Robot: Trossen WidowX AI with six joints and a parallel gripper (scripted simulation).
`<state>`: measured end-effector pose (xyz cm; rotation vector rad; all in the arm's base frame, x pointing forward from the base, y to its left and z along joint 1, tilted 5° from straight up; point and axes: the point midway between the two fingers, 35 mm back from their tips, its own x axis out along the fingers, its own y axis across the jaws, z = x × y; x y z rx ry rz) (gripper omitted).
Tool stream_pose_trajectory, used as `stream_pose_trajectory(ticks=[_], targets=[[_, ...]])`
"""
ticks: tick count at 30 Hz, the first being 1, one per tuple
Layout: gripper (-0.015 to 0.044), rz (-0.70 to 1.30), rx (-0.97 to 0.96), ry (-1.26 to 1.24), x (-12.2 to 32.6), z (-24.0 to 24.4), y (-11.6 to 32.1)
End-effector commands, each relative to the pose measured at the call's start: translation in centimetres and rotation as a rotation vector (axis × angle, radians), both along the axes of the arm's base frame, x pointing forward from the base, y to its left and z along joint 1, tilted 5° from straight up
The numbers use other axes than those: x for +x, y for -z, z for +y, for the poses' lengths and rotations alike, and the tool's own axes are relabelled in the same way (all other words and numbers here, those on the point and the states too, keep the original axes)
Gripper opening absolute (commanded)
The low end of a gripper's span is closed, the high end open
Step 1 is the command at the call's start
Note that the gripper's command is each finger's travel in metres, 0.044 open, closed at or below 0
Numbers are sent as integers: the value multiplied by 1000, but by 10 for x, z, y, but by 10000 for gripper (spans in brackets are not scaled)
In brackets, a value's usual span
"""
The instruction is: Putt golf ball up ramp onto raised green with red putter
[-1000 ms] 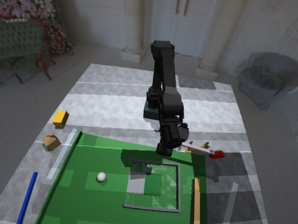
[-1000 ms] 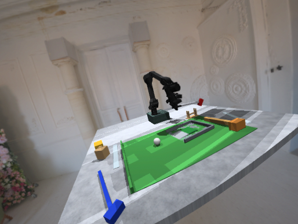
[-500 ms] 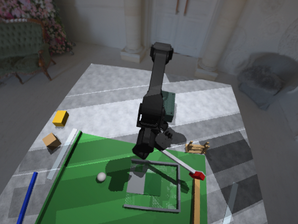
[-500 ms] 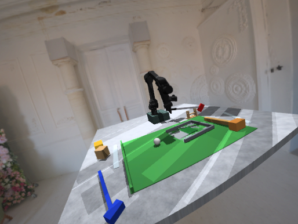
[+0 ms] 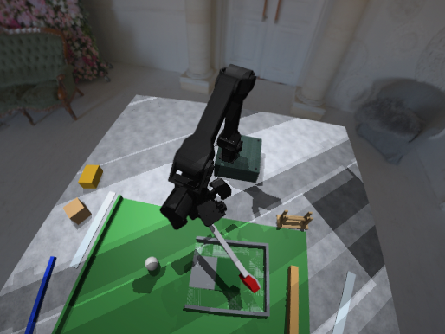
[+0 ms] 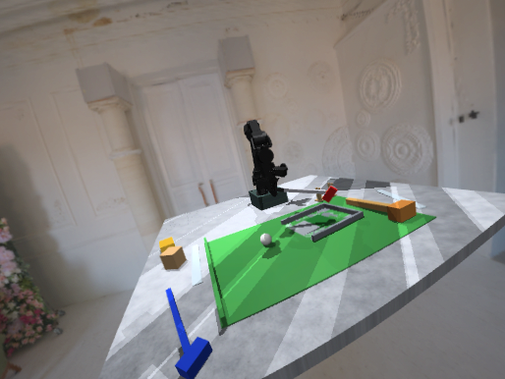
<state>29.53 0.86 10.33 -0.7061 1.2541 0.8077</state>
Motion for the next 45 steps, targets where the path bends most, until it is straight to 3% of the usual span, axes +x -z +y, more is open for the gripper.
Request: stream_pose_trajectory(ticks=[1, 17, 34, 45], targets=[[0, 6, -5, 89, 6, -24, -2], [0, 43, -21, 401, 7, -117, -6], [0, 86, -30, 725, -25, -215, -9], [0, 88, -30, 737, -24, -218, 10]])
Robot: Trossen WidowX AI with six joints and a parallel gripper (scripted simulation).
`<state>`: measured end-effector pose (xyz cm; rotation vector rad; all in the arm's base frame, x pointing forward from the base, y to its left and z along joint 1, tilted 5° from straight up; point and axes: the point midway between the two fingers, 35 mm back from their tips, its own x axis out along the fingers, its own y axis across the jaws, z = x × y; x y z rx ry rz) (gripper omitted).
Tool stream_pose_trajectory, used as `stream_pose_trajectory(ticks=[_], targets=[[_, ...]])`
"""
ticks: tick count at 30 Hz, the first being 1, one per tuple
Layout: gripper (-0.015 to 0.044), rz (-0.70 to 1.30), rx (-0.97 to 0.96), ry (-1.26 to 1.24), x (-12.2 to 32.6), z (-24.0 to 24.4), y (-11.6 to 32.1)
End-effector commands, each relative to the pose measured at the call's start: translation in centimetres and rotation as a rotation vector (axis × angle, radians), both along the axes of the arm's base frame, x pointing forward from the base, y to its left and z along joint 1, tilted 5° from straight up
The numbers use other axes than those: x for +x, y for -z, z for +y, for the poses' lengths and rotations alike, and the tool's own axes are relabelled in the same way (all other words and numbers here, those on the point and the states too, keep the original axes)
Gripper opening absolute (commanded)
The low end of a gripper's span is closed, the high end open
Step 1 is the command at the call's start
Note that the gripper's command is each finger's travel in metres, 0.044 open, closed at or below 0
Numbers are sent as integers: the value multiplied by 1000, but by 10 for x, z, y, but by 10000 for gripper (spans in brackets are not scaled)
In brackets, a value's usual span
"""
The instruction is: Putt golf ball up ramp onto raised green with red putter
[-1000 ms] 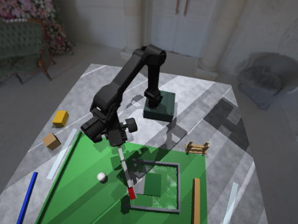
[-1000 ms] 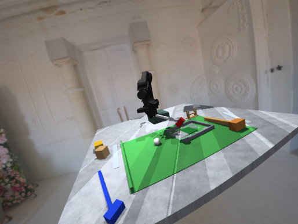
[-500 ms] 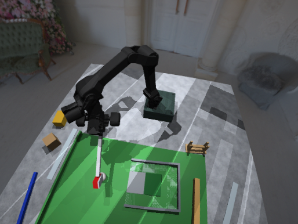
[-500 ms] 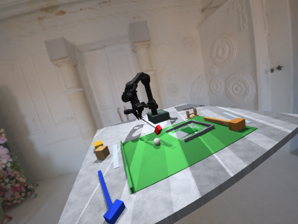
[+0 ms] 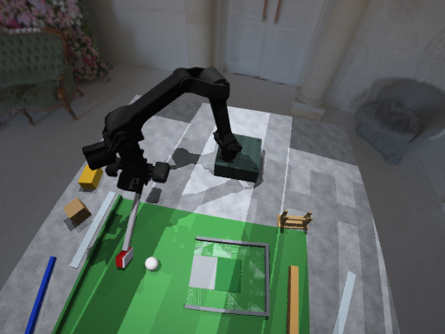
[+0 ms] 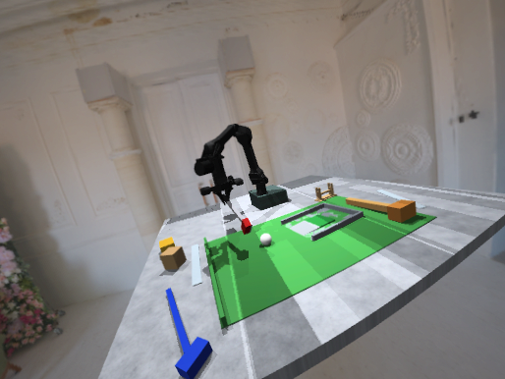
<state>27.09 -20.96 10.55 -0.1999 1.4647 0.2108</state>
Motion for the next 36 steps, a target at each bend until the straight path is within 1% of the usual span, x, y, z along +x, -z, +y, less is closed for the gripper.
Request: stream_pose_trajectory(ticks=[1, 5, 12, 28, 36], targets=[[0, 5, 6, 6, 1, 0, 17], [0, 5, 6, 6, 1, 1, 32], [0, 5, 6, 6, 2, 1, 37], [0, 4, 7, 6, 4, 2, 62], [0, 7, 6, 3, 3, 2, 60]])
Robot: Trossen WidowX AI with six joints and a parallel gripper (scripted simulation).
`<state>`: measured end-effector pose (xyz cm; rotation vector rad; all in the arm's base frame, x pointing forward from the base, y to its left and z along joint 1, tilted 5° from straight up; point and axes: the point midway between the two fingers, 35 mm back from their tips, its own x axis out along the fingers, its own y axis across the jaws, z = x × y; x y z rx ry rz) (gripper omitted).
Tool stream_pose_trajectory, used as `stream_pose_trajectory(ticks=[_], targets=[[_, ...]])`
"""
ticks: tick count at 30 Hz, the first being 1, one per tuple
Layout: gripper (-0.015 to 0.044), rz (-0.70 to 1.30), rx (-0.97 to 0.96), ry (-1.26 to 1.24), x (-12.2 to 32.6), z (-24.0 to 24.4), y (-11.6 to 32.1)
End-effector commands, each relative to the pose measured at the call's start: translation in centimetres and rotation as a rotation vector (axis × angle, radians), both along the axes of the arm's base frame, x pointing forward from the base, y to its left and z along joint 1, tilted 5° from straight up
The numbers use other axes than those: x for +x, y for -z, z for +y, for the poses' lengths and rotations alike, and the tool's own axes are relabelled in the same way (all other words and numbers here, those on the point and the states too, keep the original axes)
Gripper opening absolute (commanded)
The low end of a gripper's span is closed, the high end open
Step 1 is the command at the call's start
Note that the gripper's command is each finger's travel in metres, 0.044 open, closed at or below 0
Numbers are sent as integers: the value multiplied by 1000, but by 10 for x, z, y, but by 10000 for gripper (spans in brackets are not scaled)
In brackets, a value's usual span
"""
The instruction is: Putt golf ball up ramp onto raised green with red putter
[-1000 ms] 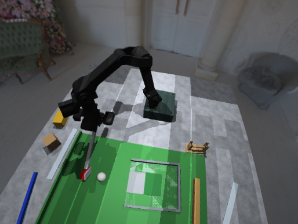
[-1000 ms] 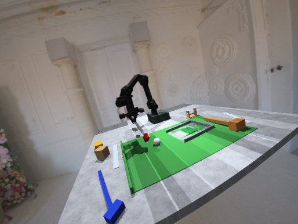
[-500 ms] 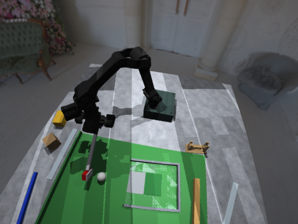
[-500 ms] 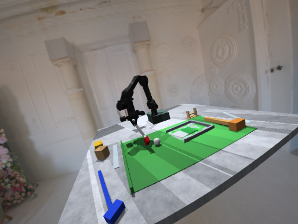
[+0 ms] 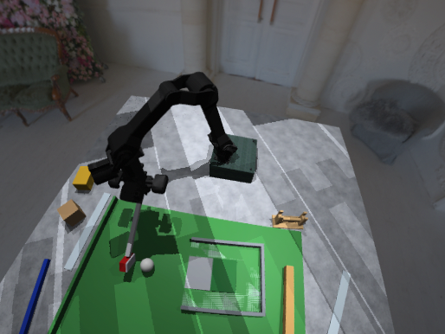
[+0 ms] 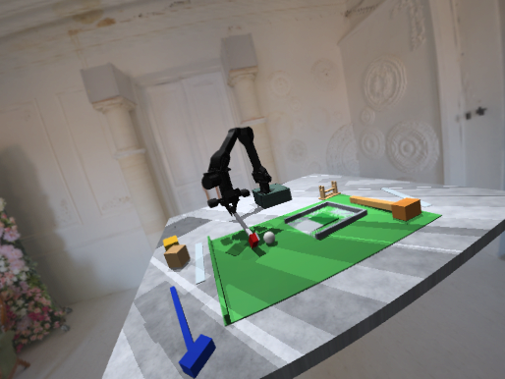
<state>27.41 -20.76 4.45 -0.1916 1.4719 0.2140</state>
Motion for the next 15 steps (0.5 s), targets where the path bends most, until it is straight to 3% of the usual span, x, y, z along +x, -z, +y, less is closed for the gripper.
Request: stream_pose_trajectory(ticks=[1, 15], targets=[[0, -1, 0, 0, 0, 0, -1], [0, -4, -2, 3, 8, -29, 2]])
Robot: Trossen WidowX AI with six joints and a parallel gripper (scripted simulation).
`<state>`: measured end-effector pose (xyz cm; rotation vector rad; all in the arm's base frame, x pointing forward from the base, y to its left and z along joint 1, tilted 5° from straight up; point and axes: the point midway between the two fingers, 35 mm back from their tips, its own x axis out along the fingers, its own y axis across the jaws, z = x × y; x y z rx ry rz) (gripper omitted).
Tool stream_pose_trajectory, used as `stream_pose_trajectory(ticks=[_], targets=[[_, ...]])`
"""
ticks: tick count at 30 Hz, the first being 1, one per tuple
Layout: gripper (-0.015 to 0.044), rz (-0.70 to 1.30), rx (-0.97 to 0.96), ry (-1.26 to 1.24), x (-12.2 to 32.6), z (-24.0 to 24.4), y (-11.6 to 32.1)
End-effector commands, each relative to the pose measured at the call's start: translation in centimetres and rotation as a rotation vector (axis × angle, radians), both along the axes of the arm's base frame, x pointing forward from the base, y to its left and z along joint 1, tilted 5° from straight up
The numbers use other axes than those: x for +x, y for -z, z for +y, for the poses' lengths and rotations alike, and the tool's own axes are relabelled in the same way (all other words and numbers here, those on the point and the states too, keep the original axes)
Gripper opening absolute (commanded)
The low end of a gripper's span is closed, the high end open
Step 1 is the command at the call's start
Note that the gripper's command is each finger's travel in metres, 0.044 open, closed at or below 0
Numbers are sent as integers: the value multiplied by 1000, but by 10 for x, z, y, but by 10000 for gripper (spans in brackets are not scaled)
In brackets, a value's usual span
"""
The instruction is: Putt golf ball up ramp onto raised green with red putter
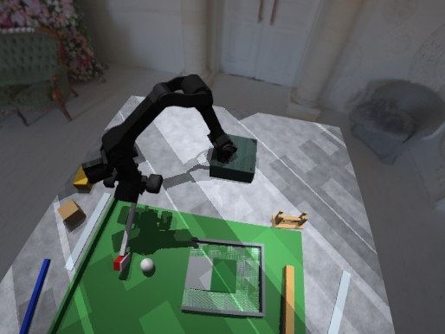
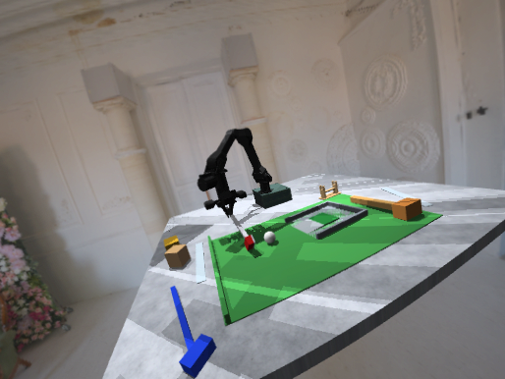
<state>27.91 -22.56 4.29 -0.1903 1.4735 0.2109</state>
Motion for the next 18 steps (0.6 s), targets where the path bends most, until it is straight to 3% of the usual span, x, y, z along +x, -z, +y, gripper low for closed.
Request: stream_pose_trajectory(ticks=[1, 9, 18], targets=[[0, -5, -1, 0, 4, -11, 0], [0, -1, -1, 5, 1, 1, 0], [0, -3, 9, 0, -28, 115, -1]])
